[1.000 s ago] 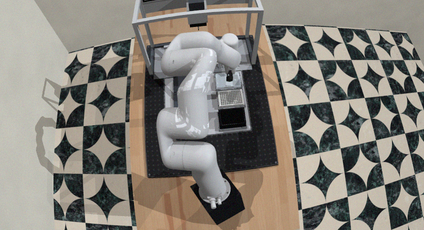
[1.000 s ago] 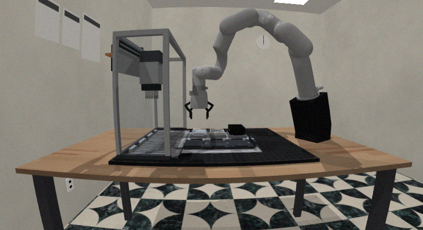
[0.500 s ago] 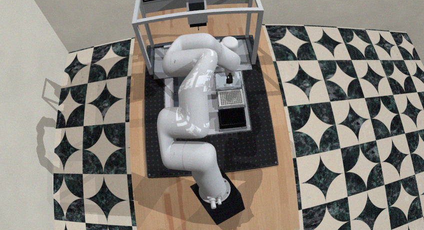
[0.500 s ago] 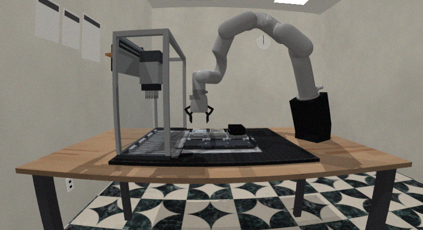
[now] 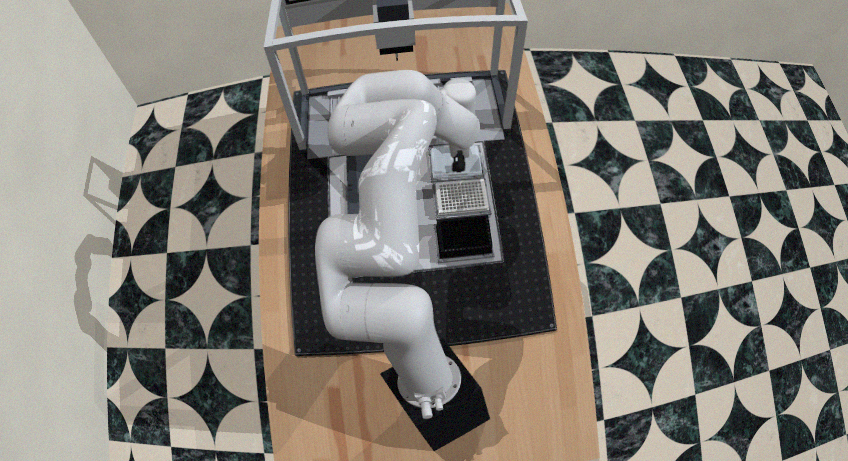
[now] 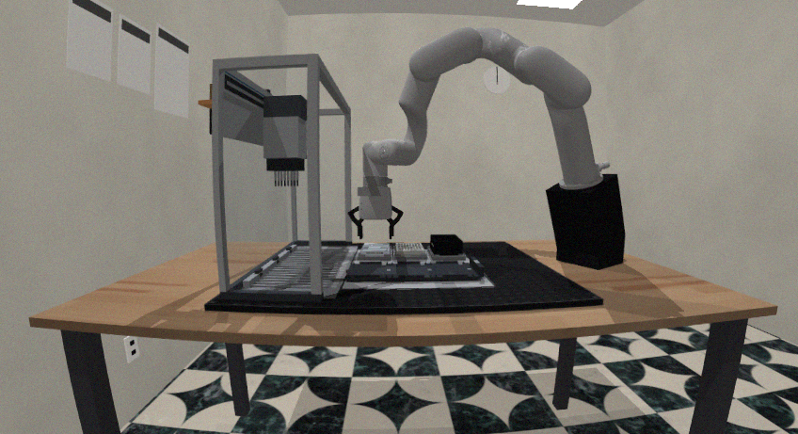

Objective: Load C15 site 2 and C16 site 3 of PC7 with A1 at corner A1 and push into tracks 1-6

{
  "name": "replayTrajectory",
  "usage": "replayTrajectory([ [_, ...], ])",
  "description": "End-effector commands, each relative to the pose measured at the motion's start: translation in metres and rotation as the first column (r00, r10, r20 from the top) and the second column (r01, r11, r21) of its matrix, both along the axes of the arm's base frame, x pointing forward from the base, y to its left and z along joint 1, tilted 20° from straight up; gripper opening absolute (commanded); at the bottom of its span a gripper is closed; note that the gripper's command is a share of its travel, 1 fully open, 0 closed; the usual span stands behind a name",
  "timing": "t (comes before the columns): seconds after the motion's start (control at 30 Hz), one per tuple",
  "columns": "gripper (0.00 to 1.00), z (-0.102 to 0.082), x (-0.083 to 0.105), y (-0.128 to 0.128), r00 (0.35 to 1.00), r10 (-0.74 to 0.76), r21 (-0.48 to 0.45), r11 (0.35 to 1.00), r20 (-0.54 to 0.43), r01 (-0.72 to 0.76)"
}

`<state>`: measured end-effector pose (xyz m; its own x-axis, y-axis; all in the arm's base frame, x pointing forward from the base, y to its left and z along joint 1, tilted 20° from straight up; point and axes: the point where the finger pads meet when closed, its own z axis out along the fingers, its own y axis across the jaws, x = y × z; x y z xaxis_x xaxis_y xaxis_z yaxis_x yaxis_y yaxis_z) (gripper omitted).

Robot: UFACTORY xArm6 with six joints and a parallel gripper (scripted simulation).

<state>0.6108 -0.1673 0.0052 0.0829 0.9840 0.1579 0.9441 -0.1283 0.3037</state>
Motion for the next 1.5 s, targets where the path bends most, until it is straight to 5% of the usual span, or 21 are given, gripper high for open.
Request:
replayTrajectory([
  [0.0,1.00,-0.006,0.004,0.000,1.000,-0.001,-0.001,1.000,0.004,0.001],
  [1.47,1.00,-0.023,0.010,0.003,1.000,-0.001,-0.001,1.000,0.004,0.001],
])
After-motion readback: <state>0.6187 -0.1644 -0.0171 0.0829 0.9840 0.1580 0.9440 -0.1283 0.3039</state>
